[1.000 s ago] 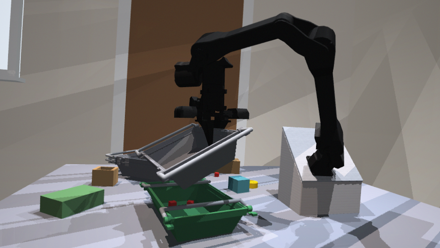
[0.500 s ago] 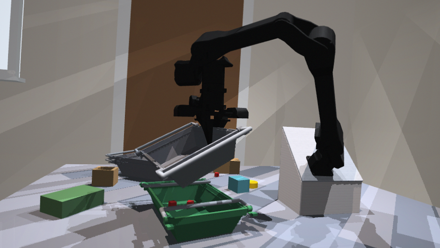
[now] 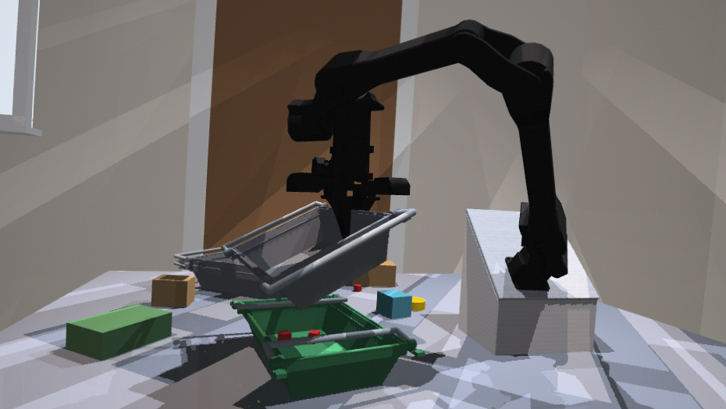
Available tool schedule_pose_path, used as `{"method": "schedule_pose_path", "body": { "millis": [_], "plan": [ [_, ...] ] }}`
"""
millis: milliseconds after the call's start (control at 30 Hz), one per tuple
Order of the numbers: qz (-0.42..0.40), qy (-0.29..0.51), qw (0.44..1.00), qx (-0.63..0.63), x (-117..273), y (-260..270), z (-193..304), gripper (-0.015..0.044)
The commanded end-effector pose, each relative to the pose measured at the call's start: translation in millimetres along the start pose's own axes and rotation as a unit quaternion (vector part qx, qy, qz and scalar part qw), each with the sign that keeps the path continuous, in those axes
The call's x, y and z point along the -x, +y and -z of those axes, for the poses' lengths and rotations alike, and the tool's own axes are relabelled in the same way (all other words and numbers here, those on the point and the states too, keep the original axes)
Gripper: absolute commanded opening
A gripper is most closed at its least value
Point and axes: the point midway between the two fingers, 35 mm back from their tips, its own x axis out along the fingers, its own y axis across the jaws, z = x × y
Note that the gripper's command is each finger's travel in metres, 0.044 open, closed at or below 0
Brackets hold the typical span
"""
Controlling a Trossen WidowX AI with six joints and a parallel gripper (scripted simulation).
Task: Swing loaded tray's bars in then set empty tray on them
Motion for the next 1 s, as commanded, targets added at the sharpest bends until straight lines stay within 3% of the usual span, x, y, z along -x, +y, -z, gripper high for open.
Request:
{"method": "schedule_pose_path", "body": {
  "millis": [0, 967],
  "plan": [
    [-0.013, -0.005, 1.0, 0.003, 7, 4, -3, 0.0],
    [-0.013, -0.006, 1.0, 0.003, -17, 5, -4, 0.0]
  ]
}}
